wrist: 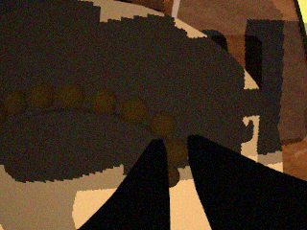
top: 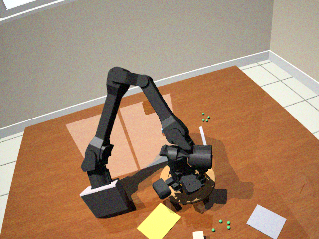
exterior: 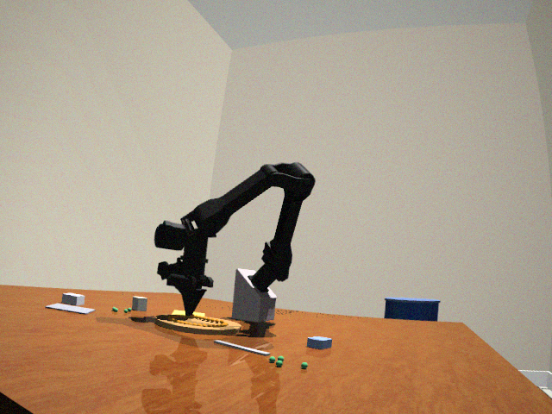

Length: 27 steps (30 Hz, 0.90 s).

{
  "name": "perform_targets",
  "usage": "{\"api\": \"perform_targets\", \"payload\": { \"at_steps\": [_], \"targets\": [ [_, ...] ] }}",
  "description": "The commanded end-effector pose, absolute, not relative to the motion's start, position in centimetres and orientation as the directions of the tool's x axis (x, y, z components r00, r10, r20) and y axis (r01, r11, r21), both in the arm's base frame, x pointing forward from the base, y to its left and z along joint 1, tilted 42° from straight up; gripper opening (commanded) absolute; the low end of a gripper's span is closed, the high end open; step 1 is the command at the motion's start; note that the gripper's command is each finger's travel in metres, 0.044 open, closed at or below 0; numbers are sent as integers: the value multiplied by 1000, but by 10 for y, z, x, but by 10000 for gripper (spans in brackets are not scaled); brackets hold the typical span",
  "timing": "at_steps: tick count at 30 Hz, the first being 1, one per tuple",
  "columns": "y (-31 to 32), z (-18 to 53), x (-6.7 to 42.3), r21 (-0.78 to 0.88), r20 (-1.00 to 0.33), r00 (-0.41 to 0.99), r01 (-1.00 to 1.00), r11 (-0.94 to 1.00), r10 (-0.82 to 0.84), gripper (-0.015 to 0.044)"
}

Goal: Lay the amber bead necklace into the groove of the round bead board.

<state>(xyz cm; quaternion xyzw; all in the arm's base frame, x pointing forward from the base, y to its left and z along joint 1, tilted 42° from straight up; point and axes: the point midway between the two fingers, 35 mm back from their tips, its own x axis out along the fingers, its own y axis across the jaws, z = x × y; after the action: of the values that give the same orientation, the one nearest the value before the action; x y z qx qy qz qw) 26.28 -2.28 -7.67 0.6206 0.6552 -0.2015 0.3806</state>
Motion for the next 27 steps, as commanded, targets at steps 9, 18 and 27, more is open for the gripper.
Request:
{"api": "perform_targets", "payload": {
  "at_steps": [9,18,27],
  "targets": [
    [-26,-72,262,207,-745,60,968,144,664,0],
    [-29,-75,257,206,-745,60,968,144,664,0],
    [-26,-78,259,212,-746,64,967,145,663,26]
  ]
}}
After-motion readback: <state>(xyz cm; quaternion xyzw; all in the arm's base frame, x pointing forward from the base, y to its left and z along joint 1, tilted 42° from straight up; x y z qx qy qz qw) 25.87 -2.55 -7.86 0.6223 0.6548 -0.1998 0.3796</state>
